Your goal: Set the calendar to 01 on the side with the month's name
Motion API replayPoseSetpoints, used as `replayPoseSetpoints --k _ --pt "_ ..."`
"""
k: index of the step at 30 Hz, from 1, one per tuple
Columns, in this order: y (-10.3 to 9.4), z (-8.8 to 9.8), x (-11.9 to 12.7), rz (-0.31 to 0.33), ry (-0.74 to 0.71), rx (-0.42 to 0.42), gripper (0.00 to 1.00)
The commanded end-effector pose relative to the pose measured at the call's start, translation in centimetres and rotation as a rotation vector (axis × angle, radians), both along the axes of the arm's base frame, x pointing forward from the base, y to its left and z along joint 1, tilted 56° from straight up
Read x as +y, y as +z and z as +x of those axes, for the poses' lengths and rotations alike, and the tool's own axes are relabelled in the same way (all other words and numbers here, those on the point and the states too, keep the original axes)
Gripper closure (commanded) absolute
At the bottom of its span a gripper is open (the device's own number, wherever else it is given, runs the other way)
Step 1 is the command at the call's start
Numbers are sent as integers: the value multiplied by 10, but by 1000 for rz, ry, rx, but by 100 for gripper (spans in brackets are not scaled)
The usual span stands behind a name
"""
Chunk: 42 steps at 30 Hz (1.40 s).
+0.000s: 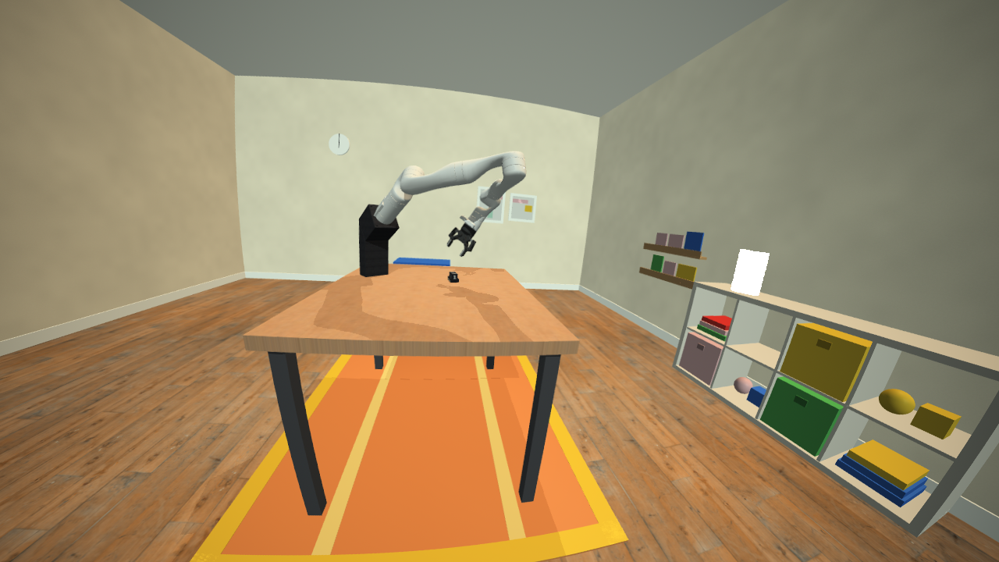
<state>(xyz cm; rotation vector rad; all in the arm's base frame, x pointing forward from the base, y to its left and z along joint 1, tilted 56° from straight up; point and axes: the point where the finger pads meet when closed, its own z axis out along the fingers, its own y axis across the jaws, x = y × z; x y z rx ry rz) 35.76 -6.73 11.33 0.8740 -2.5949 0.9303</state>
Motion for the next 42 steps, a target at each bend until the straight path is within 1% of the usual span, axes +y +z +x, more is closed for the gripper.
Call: replayPoseSetpoints --k 1,3,4,9,10,15,16,21,22,27,28,36,37,42 --pt "-1 -2 2 -3 11 7 0" --pt "-1 -2 2 -3 11 7 0" --pt "-2 -2 1 -23 43 14 0" --pt "-2 -2 1 -23 43 14 0" --pt "-3 -3 0 -43 74 20 0" --pt "-3 -3 0 -43 74 20 0" --pt "-3 -3 -1 -61 106 27 0" --pt "-3 -3 -1 -61 106 27 0" --pt "-4 -3 -2 -79 137 33 0" --pt "-4 -3 -2 -79 137 33 0" --pt "-4 -3 -3 -95 168 39 0" --pt "-4 -3 -3 -95 168 39 0" --pt "-5 -2 -3 -111 198 45 0" --pt "-5 -2 -3 -111 198 45 0"
